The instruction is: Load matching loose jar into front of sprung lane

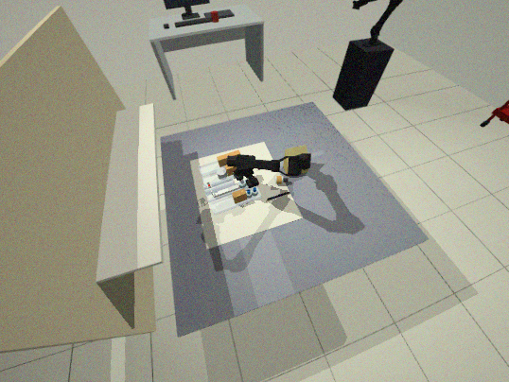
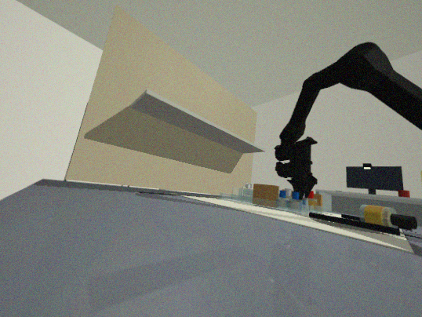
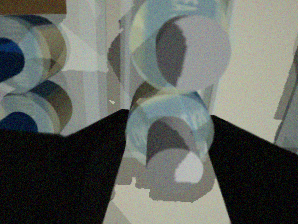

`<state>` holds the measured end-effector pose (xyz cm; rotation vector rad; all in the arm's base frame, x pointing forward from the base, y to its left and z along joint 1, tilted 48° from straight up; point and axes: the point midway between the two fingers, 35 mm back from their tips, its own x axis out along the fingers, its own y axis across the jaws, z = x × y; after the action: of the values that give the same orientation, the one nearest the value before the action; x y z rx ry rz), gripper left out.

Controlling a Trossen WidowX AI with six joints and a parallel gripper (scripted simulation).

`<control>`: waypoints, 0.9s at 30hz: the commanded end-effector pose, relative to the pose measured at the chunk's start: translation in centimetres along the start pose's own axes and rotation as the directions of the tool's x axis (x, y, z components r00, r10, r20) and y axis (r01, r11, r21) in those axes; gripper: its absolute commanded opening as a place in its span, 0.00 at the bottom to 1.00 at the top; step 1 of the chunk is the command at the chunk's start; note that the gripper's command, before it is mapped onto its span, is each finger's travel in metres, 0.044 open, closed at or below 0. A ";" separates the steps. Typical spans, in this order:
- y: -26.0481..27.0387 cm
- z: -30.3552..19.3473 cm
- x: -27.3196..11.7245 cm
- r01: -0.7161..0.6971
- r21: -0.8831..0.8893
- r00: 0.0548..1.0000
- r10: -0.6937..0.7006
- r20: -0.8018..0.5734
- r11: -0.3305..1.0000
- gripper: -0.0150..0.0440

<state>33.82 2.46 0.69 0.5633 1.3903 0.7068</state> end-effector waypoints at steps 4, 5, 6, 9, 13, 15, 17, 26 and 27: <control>0.0 0.2 0.1 -0.004 -0.005 1.000 0.004 0.011 1.000 0.25; 0.0 0.1 0.1 -0.004 -0.005 1.000 0.004 0.011 1.000 0.25; 0.0 0.1 0.1 -0.004 -0.005 1.000 0.004 0.011 1.000 0.25; 0.0 0.1 0.1 -0.004 -0.005 1.000 0.004 0.011 1.000 0.25; 0.0 0.0 0.1 -0.004 -0.005 1.000 0.004 0.011 1.000 0.25; 0.0 0.0 0.1 -0.004 -0.005 1.000 0.004 0.011 1.000 0.25; 0.0 -0.1 0.1 -0.004 -0.005 1.000 0.004 0.011 1.000 0.25; 0.0 -0.2 0.1 -0.004 -0.005 1.000 0.004 0.011 1.000 0.25; 0.0 -0.2 0.1 -0.004 -0.005 1.000 0.004 0.011 1.000 0.25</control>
<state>33.46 2.48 0.53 0.5696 1.3904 0.7058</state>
